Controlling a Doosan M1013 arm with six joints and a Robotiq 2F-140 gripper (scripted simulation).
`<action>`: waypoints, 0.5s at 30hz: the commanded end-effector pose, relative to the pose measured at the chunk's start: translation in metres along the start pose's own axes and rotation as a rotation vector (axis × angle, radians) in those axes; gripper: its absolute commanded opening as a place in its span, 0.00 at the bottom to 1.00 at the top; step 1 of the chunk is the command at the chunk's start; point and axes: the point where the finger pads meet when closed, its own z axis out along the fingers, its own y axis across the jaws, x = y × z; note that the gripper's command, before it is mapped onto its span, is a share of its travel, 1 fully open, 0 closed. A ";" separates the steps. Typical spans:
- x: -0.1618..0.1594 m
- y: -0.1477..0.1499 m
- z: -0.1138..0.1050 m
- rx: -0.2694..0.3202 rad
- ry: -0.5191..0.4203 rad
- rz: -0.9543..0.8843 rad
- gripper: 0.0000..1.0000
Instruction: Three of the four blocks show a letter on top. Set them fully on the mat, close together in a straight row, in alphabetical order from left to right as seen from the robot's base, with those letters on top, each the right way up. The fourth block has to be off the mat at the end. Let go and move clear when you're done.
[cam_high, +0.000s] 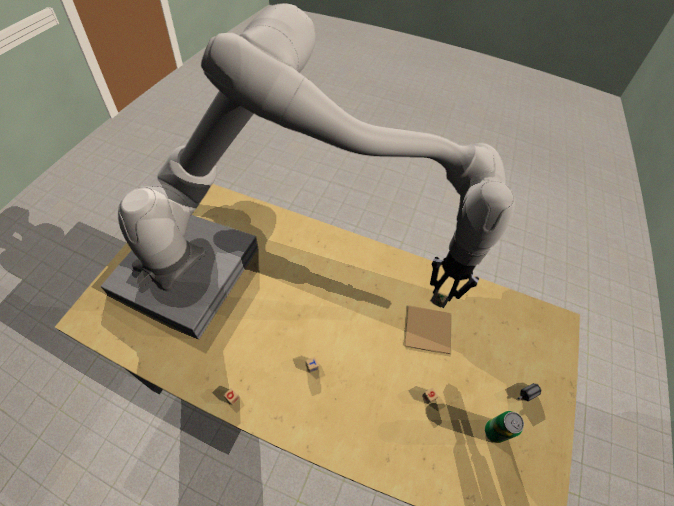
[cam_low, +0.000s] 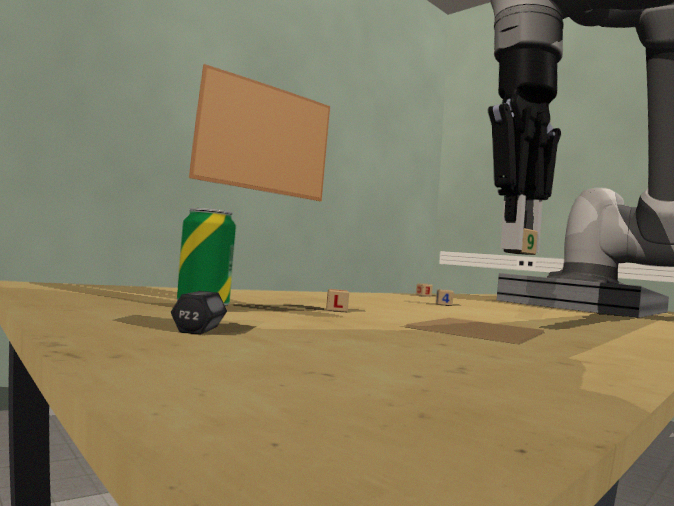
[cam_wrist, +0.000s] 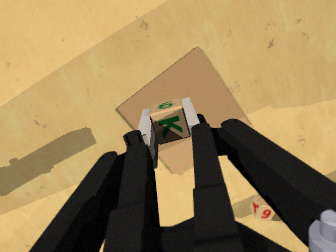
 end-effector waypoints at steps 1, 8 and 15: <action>0.005 0.001 -0.001 0.005 0.003 -0.139 0.24; 0.006 0.002 -0.001 0.004 0.004 -0.303 0.24; 0.006 0.002 -0.001 0.004 0.004 -0.328 0.24</action>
